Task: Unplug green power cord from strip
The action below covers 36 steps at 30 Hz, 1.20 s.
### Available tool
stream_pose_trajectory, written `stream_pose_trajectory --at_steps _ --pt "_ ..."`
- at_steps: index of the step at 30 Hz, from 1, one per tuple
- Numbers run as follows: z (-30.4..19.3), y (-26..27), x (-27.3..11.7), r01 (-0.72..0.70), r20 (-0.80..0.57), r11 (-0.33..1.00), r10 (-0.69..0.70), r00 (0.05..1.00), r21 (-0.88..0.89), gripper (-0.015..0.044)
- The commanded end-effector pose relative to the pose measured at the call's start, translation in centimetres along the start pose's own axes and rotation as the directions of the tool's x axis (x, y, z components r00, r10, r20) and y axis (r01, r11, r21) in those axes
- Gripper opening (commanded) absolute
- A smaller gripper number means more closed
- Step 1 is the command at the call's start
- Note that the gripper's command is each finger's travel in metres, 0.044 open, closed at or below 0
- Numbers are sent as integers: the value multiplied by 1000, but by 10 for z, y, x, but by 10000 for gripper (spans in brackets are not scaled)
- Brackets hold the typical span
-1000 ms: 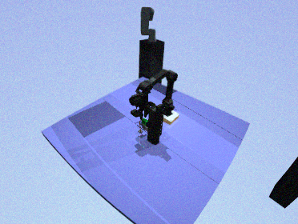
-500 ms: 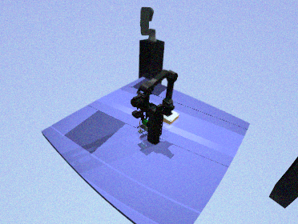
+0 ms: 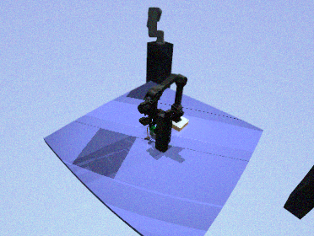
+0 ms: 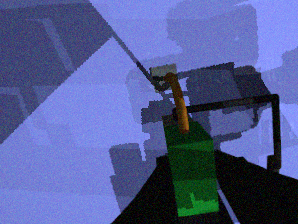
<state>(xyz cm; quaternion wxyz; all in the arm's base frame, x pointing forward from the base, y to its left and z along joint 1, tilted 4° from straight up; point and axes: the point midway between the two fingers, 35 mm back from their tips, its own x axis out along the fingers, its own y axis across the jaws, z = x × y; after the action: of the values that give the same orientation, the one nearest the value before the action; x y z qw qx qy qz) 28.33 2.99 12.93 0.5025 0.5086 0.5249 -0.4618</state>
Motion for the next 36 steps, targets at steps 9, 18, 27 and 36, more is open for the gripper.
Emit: stream_pose_trajectory --at_steps 9,18,27,36 --pt "9 2 0 -2 1 1000 2 1000 -1 0" --pt "23 3 0 -2 2 1000 2 1000 0 0" --pt "38 2 -1 -1 3 1000 1 1000 1 0" --pt "53 0 -1 0 4 1000 0 1000 2 0"
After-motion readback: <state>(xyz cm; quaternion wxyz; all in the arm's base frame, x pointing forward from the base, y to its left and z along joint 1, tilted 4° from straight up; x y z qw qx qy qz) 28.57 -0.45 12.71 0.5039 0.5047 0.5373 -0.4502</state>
